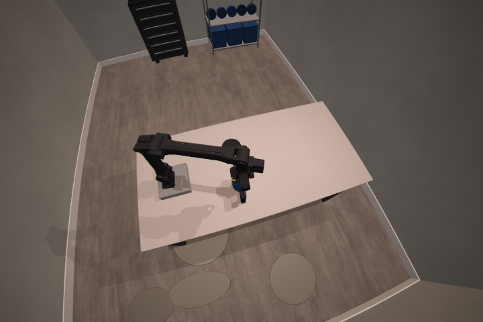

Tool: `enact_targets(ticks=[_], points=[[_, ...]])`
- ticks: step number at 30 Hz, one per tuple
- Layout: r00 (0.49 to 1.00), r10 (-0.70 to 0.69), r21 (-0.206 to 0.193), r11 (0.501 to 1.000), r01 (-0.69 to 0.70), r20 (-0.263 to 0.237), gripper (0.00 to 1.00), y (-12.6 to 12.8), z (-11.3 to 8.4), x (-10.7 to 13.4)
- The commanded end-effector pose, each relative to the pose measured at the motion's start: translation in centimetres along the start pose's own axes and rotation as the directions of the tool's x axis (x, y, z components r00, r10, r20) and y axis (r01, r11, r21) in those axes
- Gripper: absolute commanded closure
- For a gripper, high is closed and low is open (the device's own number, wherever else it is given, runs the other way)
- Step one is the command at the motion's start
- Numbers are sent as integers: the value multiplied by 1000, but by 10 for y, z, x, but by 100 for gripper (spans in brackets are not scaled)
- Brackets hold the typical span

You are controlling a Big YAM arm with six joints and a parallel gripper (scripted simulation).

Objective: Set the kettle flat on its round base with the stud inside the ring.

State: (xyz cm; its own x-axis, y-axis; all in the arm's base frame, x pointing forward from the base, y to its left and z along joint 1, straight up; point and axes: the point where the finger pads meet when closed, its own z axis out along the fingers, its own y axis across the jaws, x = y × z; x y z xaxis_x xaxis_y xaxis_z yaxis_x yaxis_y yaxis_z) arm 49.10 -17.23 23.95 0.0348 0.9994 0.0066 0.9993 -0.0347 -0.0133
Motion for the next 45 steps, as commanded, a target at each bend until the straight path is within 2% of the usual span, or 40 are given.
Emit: enact_targets(ticks=[1,40,43,45], points=[[1000,22,-33,999,-21,14,26,10,-16,-11],[1000,18,-38,999,-18,14,26,10,-18,-9],[1000,18,-30,999,-18,12,26,9,-12,-9],[1000,18,-13,1000,-18,7,26,5,0,-8]])
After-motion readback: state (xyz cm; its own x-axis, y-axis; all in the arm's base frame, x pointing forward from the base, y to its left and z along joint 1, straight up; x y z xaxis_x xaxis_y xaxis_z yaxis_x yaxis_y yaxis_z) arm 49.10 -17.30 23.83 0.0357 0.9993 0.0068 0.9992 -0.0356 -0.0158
